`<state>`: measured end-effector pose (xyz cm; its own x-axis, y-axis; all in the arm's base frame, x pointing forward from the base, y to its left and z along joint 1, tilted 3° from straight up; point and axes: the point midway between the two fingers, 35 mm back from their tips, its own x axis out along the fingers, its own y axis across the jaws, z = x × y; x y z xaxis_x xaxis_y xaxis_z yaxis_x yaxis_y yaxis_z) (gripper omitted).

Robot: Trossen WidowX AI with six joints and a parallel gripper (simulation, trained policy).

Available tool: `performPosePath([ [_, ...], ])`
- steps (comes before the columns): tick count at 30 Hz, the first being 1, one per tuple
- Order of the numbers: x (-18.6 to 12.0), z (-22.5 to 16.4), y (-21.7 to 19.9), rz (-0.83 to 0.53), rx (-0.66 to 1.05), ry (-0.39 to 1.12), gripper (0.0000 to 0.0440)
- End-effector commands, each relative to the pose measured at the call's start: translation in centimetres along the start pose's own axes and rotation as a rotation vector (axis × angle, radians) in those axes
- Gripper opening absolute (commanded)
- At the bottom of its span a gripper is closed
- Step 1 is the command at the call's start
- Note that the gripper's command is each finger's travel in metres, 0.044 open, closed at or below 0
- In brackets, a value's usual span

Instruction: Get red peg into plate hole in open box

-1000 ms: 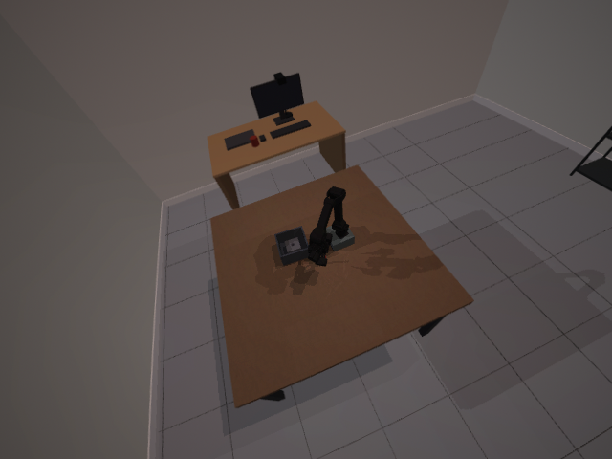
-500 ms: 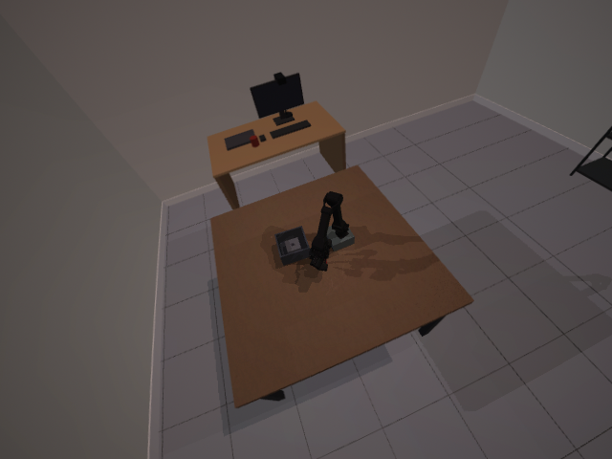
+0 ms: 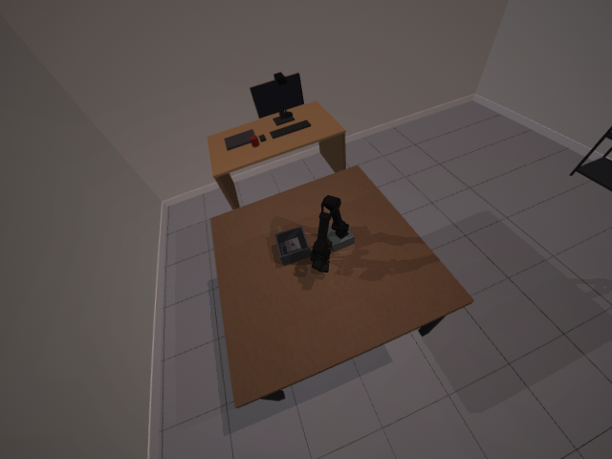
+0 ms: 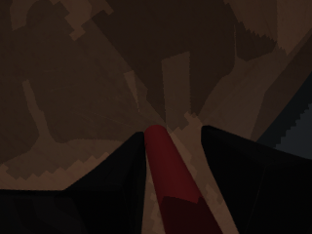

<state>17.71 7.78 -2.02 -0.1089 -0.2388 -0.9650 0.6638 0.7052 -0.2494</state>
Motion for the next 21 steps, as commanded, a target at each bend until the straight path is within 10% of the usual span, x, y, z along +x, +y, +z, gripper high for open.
performPosePath([
  [1,0.6,-0.1,-0.5,-0.047,-0.011,0.007,0.0046],
  [21,-5.8,5.0,-2.2,-0.065,0.010,-0.151,0.0000],
])
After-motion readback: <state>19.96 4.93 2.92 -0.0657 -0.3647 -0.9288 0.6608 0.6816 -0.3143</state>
